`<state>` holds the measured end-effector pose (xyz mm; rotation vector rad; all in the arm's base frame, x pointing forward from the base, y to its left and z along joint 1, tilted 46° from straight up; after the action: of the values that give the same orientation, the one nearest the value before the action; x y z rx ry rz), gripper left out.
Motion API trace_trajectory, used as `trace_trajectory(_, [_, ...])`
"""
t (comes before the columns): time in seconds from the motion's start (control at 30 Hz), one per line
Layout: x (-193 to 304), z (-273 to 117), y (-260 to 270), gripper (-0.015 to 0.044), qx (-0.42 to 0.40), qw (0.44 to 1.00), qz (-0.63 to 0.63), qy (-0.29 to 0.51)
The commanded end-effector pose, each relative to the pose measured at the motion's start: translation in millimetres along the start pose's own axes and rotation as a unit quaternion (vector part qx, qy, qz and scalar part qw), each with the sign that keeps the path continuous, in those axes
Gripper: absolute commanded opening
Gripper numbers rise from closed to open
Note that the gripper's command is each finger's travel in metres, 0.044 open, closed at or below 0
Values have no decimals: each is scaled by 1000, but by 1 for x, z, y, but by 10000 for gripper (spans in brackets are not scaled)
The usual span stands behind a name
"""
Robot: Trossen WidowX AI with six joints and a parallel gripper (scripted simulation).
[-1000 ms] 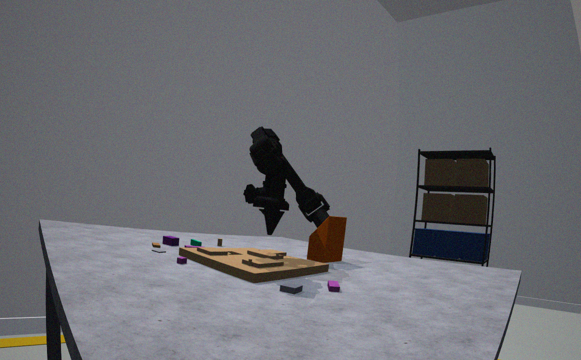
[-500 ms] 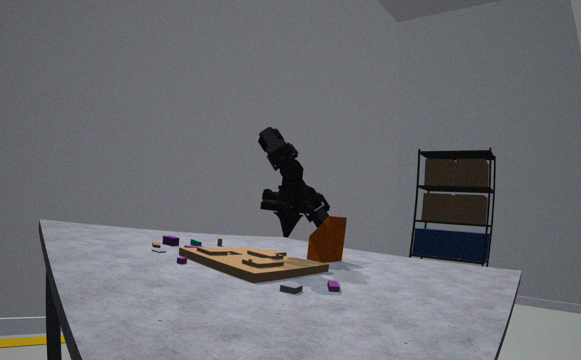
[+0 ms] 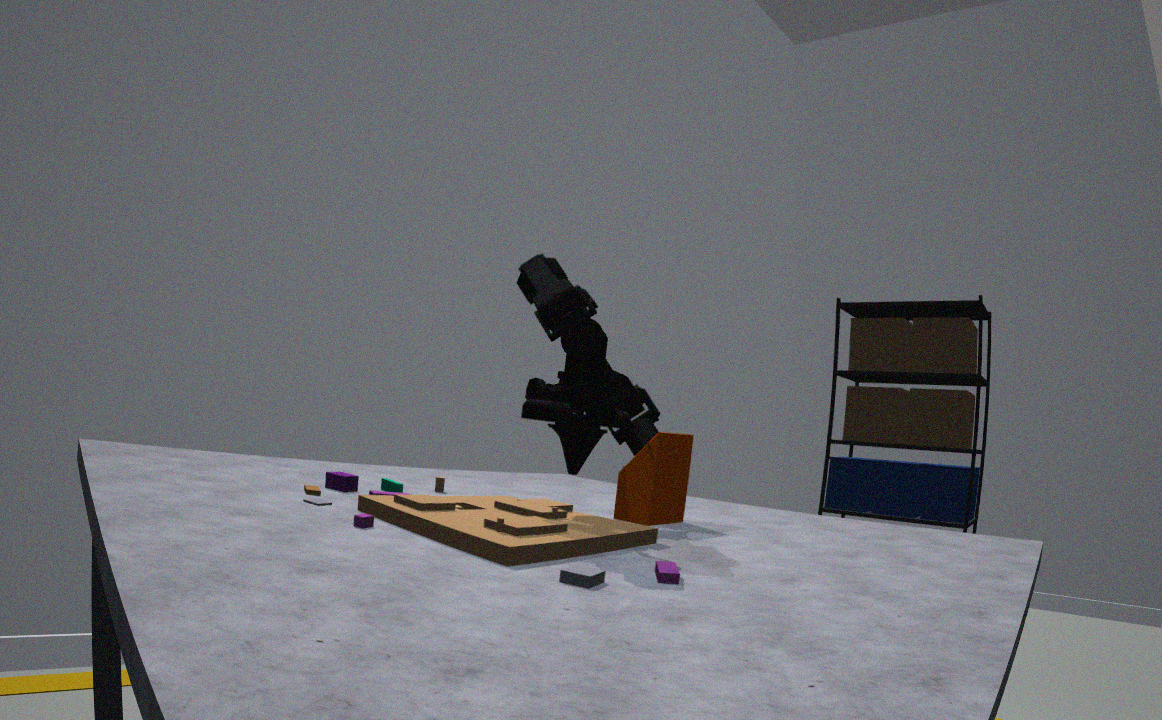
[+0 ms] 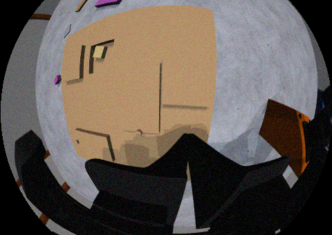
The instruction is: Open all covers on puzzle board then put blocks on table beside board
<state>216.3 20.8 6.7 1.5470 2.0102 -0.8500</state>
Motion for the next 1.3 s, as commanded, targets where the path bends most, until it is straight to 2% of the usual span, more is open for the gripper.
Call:
trace_trajectory(0.0, [1, 0, 0, 0, 0, 1000, 3, 2])
trace_trajectory(1.27, [2, 30, 2, 0, 0, 1000, 3, 3])
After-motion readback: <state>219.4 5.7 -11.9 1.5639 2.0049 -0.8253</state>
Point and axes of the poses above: the point midway between the two fingers, 35 mm back from their tips, its own z axis out along the fingers, its own y axis across the jaws, x = y × z, the point moved 2 cm from there along -z, back along the fingers, and after that the axes turned 12 degrees about -z, right-handed, at the moved point
